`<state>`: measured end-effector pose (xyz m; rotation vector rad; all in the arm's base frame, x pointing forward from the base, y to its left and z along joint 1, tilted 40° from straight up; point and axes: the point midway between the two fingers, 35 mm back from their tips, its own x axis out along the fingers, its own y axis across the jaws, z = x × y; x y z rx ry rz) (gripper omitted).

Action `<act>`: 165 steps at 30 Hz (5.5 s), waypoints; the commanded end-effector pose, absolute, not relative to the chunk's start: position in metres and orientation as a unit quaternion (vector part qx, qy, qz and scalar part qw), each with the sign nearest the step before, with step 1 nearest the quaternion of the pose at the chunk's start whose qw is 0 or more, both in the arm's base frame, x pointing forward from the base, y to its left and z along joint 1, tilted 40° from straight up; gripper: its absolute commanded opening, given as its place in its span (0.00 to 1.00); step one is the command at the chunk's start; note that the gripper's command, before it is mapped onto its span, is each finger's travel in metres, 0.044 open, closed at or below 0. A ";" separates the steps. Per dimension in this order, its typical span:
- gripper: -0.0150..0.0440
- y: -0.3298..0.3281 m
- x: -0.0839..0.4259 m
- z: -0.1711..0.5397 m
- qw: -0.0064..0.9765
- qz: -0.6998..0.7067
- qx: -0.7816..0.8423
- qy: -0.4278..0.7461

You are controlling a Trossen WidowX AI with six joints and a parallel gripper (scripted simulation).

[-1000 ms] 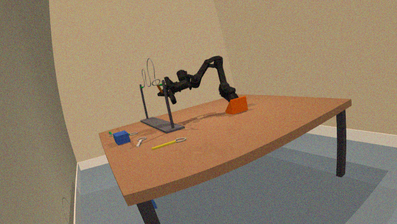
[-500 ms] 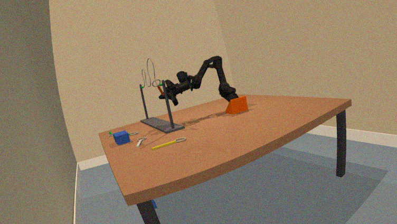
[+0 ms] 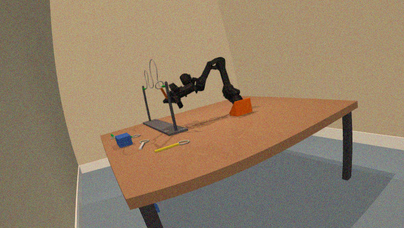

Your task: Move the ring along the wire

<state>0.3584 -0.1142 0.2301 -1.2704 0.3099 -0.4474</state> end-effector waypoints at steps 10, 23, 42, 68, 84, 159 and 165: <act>0.00 -0.107 0.359 0.205 0.806 -0.195 -0.536 0.158; 0.00 -0.097 0.360 0.187 0.840 -0.186 -0.483 0.166; 0.00 -0.075 0.362 0.159 0.884 -0.172 -0.398 0.176; 0.00 -0.045 0.364 0.133 0.908 -0.161 -0.342 0.182; 0.00 -0.033 0.365 0.122 0.908 -0.161 -0.341 0.182; 0.53 -0.023 0.344 0.109 0.909 -0.161 -0.339 0.182; 0.53 -0.016 0.328 0.111 0.909 -0.160 -0.340 0.182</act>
